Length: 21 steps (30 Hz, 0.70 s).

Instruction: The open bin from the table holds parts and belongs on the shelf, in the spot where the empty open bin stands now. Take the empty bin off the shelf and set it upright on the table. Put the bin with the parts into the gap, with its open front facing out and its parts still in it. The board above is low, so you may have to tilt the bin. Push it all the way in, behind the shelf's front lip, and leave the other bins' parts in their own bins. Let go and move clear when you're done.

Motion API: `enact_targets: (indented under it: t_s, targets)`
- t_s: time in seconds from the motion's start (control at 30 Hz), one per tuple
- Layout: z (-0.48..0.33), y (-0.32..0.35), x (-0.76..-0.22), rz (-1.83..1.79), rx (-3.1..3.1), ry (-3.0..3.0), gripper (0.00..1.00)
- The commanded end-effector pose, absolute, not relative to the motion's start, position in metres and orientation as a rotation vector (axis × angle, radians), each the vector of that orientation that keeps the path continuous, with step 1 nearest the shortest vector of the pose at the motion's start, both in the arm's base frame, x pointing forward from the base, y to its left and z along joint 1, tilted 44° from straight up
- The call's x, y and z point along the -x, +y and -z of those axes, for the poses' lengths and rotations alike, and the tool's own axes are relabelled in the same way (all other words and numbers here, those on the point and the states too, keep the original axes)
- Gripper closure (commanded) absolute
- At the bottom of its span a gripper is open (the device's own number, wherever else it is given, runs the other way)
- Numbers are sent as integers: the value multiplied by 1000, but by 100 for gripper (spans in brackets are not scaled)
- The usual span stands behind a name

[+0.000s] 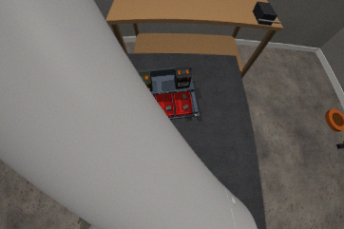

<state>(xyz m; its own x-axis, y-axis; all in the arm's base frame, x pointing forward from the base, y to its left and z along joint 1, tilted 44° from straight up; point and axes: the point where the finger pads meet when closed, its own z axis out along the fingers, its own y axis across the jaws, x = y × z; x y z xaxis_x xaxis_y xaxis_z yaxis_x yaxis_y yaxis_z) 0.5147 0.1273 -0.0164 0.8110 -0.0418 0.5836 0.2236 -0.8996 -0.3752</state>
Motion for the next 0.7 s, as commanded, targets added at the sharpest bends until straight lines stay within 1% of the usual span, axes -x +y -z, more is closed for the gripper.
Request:
enact_targets:
  t_s: [0.0,0.67]
  targets:
    - [16,127,-515,841,2563,-136,76]
    - [21,130,-519,841,2563,-136,76]
